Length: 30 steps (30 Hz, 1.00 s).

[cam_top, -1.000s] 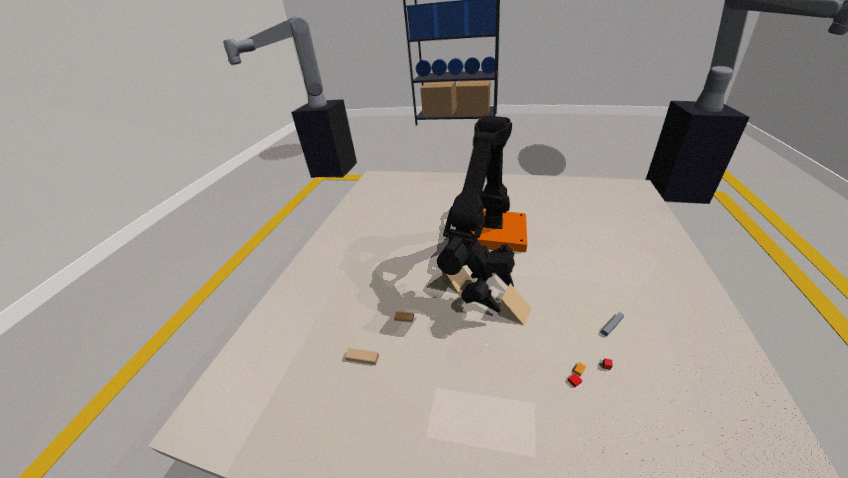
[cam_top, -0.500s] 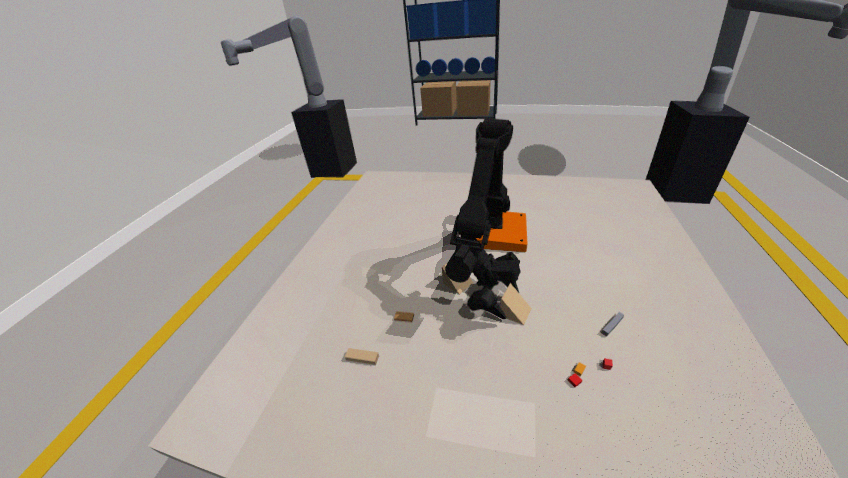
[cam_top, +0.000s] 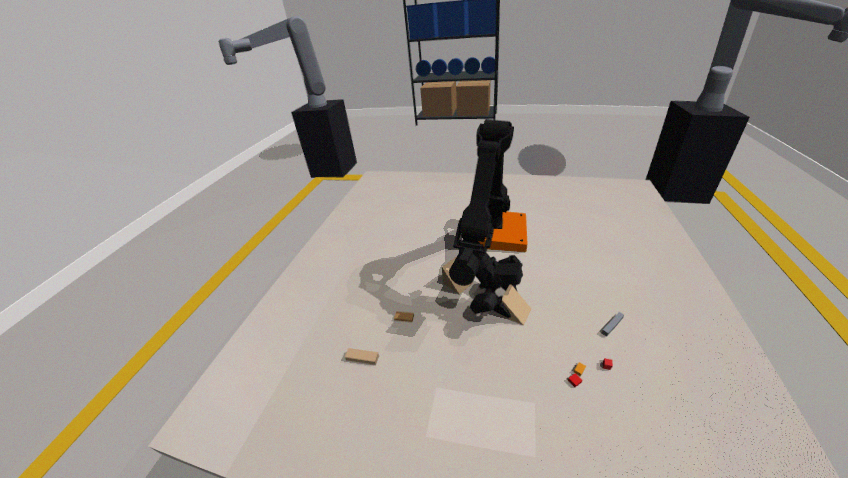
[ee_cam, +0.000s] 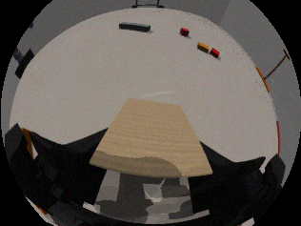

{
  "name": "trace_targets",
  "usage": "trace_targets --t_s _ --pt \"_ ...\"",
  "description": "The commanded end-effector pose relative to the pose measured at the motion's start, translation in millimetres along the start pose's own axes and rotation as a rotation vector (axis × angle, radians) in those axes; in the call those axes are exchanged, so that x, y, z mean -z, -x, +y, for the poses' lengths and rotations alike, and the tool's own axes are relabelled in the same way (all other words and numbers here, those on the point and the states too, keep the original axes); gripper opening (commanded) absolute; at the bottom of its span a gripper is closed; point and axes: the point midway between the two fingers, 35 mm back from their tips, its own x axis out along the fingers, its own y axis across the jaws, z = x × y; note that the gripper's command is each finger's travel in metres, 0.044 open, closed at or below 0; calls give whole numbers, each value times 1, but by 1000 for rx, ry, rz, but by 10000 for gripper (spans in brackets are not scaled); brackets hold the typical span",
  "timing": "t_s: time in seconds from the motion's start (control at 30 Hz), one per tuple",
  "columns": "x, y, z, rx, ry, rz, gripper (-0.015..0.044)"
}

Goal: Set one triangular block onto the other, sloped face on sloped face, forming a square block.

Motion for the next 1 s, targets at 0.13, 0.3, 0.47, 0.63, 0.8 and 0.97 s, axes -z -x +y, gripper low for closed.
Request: trace_targets --t_s 0.13,0.3,0.47,0.63,0.8,0.97 --pt "1 -1 0 0 -4 5 183" --pt "-2 2 0 0 0 0 52" --pt "-2 2 0 -2 -2 19 0" --pt "-11 3 1 -6 -3 149 0" --pt "-21 4 1 -7 -2 279 0" --pt "-31 4 1 -9 0 409 0"
